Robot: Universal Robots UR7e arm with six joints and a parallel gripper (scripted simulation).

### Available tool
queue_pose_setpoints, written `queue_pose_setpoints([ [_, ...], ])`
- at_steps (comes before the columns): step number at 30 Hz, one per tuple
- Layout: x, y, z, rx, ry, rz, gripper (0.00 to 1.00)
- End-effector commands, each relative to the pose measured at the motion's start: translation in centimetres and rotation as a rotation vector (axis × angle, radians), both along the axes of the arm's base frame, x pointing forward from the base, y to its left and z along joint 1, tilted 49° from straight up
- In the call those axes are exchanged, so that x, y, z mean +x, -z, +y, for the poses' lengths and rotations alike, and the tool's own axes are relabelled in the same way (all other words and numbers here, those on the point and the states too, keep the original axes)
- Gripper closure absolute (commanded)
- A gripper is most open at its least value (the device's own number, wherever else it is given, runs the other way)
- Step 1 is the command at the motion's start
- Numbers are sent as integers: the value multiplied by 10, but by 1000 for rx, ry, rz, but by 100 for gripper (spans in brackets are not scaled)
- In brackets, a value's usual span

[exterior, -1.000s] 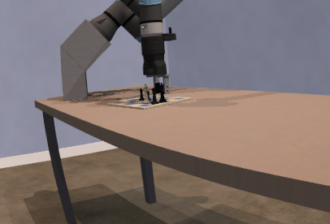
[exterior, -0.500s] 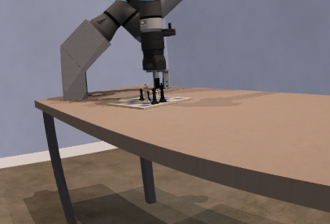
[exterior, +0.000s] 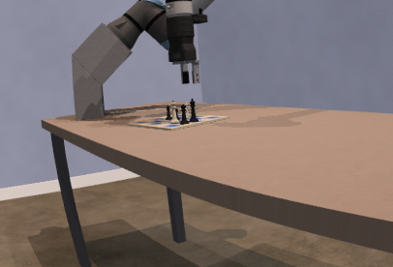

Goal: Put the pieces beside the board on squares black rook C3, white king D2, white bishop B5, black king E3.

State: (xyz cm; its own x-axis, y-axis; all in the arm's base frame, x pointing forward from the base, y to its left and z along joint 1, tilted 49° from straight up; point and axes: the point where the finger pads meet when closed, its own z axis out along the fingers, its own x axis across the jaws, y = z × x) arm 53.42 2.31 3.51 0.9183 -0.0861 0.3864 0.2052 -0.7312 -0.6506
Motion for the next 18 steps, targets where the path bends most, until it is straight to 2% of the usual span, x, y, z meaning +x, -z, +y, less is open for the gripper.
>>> queue_pose_setpoints([
  [1,-4,-7,-8,1,-2,0,21],
  [5,-4,-8,-9,1,-2,0,21],
  [6,-4,-8,-9,1,-2,0,0],
  [18,-4,-8,-9,1,-2,0,0],
])
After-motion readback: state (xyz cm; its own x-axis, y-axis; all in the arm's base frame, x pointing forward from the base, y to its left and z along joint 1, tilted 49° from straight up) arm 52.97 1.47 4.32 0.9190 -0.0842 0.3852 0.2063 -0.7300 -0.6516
